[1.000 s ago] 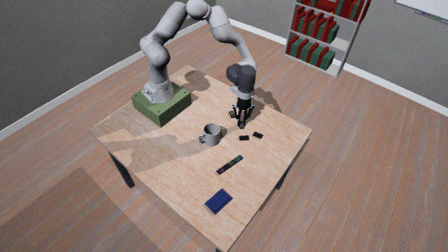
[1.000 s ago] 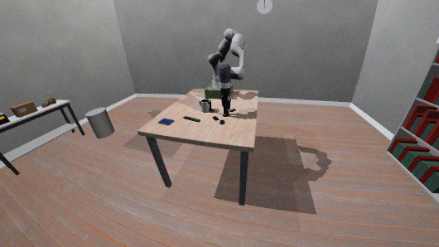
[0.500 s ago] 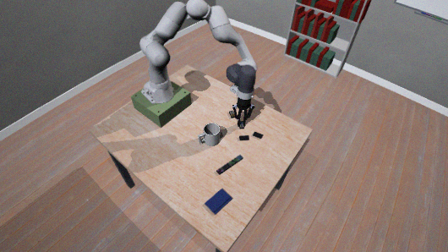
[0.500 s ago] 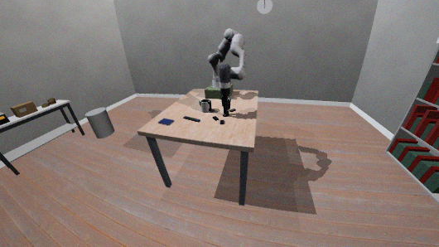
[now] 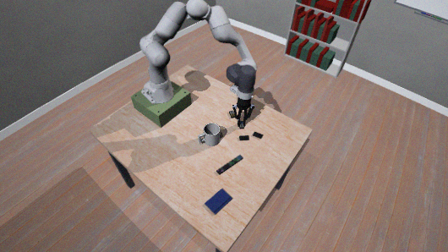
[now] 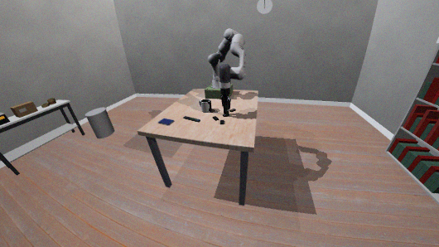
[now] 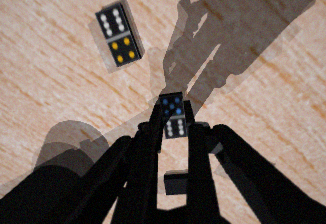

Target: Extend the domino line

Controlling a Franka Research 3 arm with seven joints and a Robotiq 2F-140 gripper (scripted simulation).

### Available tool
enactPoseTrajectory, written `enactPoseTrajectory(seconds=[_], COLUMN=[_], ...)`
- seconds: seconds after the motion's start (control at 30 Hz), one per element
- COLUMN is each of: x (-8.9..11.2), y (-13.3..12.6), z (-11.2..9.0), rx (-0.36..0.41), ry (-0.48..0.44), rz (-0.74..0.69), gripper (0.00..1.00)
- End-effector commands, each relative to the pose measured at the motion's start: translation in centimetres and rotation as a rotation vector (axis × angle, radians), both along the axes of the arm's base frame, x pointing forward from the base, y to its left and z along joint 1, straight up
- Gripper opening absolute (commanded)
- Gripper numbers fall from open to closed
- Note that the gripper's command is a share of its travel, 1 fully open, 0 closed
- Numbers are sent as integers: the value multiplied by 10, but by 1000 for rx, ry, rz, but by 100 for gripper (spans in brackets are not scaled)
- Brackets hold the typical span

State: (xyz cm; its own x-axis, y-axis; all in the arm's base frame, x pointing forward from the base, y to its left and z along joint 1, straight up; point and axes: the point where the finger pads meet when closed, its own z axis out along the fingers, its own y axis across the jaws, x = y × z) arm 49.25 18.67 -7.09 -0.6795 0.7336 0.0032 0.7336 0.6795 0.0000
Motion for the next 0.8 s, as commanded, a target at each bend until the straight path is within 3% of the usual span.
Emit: enactPoseTrajectory(seconds=[0.0,0.1,0.3,0.4,0.63,0.77], x=[2,1,1,1,2,10], y=[0,0,0,0,0,-6], z=[4,26,101,125,130,130], rx=[0,0,0,0,0,-1], ry=[-4,-4,-4,-4,-4,-3], rz=[3,3,3,3,8,119], gripper=[23,23,23,23,23,23])
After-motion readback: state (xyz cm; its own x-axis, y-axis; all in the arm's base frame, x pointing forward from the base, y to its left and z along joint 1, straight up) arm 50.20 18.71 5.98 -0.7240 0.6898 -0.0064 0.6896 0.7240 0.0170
